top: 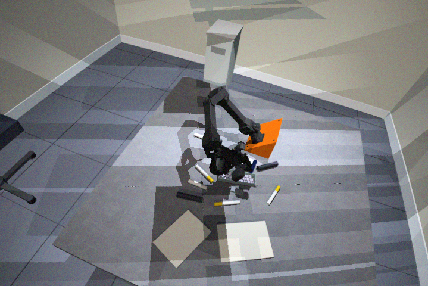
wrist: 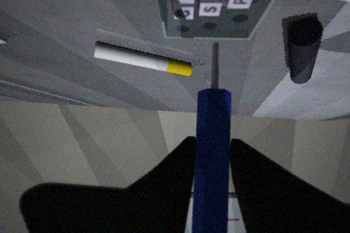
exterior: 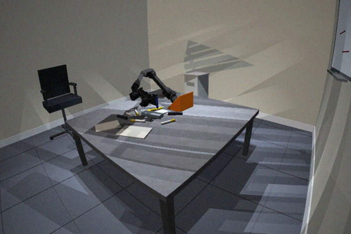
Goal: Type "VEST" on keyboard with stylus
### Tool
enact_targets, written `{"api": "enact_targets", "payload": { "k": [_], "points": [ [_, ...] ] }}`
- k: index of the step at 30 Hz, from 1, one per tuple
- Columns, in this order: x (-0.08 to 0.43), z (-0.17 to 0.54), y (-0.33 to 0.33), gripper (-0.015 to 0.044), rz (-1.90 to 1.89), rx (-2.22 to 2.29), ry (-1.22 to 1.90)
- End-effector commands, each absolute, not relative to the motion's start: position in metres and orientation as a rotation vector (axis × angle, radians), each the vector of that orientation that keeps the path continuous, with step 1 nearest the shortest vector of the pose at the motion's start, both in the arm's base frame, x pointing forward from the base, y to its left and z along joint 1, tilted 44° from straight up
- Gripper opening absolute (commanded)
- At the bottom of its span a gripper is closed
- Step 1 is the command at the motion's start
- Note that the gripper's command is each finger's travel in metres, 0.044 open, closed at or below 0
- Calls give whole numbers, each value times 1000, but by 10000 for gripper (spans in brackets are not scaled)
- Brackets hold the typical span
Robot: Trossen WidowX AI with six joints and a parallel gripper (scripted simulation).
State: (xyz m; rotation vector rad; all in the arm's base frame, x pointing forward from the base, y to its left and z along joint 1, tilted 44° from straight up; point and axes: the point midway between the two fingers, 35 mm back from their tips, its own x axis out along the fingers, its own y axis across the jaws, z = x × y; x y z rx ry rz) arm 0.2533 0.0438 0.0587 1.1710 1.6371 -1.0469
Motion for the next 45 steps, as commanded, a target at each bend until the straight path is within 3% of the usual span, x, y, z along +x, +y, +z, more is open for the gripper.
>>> {"api": "enact_targets", "payload": {
  "k": [1, 11, 25, 28, 45],
  "points": [
    [262, 72, 33, 0, -1038, 1173, 1625],
    [271, 109, -1, 0, -1037, 1177, 1622],
    [271, 95, -15, 0, -1037, 1176, 1622],
    [271, 93, -15, 79, -1037, 1176, 1621],
    [271, 93, -15, 81, -1037, 1176, 1621]
  ]
}}
